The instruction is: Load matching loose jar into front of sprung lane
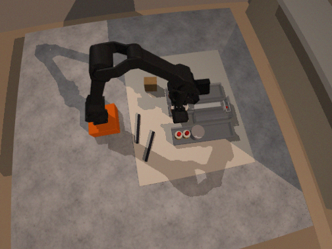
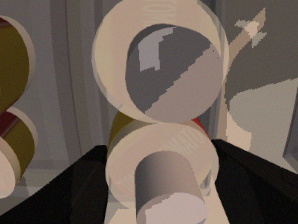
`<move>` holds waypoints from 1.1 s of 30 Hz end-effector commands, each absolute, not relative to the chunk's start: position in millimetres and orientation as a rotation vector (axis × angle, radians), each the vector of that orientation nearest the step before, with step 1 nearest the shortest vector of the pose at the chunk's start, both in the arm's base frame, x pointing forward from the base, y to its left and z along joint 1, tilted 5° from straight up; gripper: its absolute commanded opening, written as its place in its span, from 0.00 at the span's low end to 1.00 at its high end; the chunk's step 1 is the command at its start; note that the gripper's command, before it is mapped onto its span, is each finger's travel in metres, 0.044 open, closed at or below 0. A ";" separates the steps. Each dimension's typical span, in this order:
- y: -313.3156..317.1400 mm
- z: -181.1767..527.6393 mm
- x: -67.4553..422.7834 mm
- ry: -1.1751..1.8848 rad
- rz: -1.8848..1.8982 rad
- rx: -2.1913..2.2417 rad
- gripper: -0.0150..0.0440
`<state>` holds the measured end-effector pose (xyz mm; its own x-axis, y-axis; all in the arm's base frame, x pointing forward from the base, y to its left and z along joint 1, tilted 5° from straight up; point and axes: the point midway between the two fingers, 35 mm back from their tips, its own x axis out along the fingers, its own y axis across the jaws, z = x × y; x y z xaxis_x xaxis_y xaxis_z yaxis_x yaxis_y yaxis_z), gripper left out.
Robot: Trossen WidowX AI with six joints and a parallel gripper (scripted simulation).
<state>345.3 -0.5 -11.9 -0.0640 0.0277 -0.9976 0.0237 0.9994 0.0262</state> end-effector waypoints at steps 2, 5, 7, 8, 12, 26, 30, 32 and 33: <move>0.0 -11.9 346.9 1.623 0.001 0.045 0.25; 0.0 -11.8 346.4 1.623 0.001 0.045 0.25; 0.0 -11.8 346.0 1.623 0.001 0.045 0.25; 0.0 -11.8 345.9 1.623 0.001 0.045 0.25; 0.0 -11.8 345.2 1.623 0.001 0.045 0.25; 0.1 -11.7 342.8 1.623 0.001 0.045 0.25; 0.1 -11.7 342.2 1.623 0.001 0.045 0.25; 0.1 -11.7 341.8 1.623 0.001 0.045 0.25; 0.0 -11.7 341.5 1.623 0.001 0.045 0.25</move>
